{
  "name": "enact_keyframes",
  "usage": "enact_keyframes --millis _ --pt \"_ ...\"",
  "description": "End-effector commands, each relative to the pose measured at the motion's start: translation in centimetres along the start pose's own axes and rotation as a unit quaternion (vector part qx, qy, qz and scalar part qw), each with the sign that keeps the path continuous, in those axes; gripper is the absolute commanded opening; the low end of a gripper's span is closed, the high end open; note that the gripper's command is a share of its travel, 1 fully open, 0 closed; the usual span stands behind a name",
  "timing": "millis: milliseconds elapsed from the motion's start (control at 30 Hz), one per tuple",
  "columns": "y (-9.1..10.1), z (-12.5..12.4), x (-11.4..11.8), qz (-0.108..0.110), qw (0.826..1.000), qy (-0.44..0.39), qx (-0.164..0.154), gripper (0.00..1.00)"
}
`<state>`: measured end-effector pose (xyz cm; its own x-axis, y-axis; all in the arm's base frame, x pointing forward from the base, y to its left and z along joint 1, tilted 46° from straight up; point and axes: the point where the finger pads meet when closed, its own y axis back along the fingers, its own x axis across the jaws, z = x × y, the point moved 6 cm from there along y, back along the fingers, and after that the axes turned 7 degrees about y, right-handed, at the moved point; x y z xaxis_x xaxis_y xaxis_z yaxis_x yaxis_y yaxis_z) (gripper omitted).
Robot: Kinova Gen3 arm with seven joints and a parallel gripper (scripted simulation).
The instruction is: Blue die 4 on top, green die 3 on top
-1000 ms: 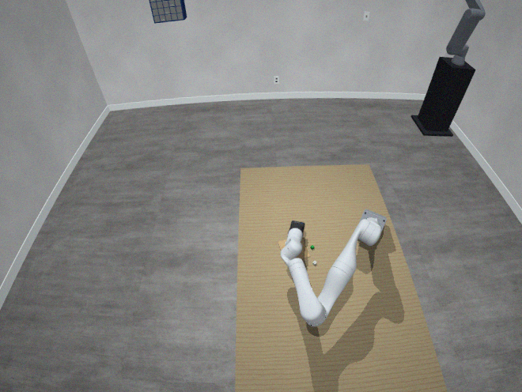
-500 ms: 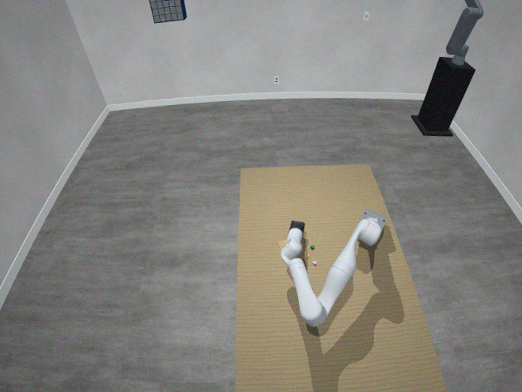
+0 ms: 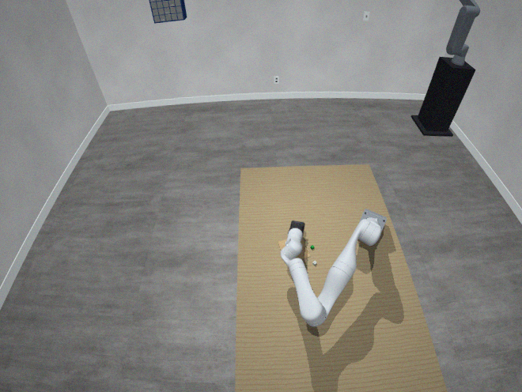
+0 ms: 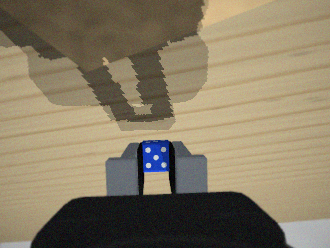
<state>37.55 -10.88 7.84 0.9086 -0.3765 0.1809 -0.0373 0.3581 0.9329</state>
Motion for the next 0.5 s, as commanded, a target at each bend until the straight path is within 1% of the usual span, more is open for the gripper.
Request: enact_keyframes --millis 0,467 --pt "0.02 0.06 0.02 0.000 1.000 -0.001 0.000 0.34" --pt "-0.07 -0.12 0.04 0.000 1.000 -0.001 0.000 0.34"
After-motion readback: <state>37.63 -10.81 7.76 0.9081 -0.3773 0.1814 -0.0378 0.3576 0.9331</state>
